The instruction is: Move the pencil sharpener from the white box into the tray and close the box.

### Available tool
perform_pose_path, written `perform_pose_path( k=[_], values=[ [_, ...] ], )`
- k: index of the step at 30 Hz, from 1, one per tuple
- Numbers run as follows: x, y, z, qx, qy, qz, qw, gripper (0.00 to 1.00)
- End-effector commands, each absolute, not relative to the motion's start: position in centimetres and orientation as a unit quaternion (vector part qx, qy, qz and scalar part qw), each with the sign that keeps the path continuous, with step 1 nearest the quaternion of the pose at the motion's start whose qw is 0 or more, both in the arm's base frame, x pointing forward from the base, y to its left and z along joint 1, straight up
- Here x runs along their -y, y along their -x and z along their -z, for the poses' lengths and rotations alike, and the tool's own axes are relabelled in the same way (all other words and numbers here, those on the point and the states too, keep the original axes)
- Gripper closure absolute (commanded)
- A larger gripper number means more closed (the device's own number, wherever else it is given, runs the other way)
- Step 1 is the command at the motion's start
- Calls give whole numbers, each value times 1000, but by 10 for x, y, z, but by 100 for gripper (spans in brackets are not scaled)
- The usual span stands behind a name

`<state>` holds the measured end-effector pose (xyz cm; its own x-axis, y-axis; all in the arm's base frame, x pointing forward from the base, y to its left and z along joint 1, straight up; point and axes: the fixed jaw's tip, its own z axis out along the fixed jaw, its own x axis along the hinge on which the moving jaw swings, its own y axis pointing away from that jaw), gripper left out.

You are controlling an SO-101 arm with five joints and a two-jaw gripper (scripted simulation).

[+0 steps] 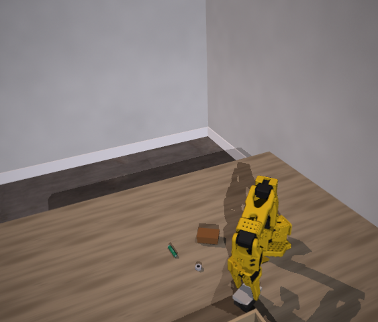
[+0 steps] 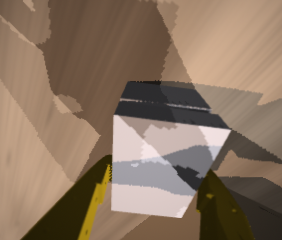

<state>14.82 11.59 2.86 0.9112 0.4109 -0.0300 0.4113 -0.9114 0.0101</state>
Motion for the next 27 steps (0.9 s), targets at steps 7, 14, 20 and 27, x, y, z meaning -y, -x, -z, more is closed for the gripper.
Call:
perform_pose_path(
  k=[7, 14, 20, 27],
  values=[
    [-118, -154, -34, -209, -978, 0, 0, 77],
    [-118, -154, -34, -209, -978, 0, 0, 77],
    [-119, -154, -33, -209, -978, 0, 0, 77],
    [-120, -155, -32, -209, -978, 0, 0, 77]
  ],
)
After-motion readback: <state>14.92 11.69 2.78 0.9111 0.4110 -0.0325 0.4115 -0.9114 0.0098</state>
